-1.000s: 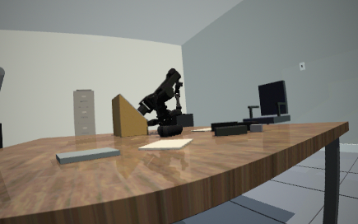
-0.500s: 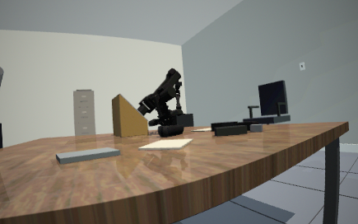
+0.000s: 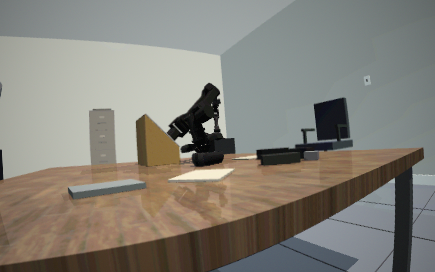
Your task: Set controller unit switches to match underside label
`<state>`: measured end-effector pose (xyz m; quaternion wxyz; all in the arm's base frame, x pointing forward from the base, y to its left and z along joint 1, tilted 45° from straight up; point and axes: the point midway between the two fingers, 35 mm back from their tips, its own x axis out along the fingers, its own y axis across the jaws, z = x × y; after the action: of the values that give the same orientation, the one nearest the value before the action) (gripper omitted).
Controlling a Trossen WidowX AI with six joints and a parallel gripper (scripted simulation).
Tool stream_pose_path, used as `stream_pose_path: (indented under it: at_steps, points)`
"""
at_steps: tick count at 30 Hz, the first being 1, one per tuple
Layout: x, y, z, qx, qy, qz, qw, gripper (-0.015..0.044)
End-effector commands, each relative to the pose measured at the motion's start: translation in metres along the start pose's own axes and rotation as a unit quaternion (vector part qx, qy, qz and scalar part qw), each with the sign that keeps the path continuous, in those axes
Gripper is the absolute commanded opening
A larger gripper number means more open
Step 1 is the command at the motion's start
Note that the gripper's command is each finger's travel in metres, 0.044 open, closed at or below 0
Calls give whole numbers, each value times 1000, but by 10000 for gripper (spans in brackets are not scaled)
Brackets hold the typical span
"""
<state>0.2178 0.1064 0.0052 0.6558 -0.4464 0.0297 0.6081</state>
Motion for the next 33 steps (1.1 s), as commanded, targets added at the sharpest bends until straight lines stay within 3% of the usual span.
stream_pose_path:
  at_steps: [1, 7, 16, 33]
  points:
    - [-19, 1, -6, -4, 4, 0, 1000, 0]
    - [-59, 4, -3, -11, -1, -13, 1000, 0]
    - [-59, 1, -5, -10, -1, -7, 1000, 0]
    - [-56, -70, -57, 17, 2, 129, 991, 0]
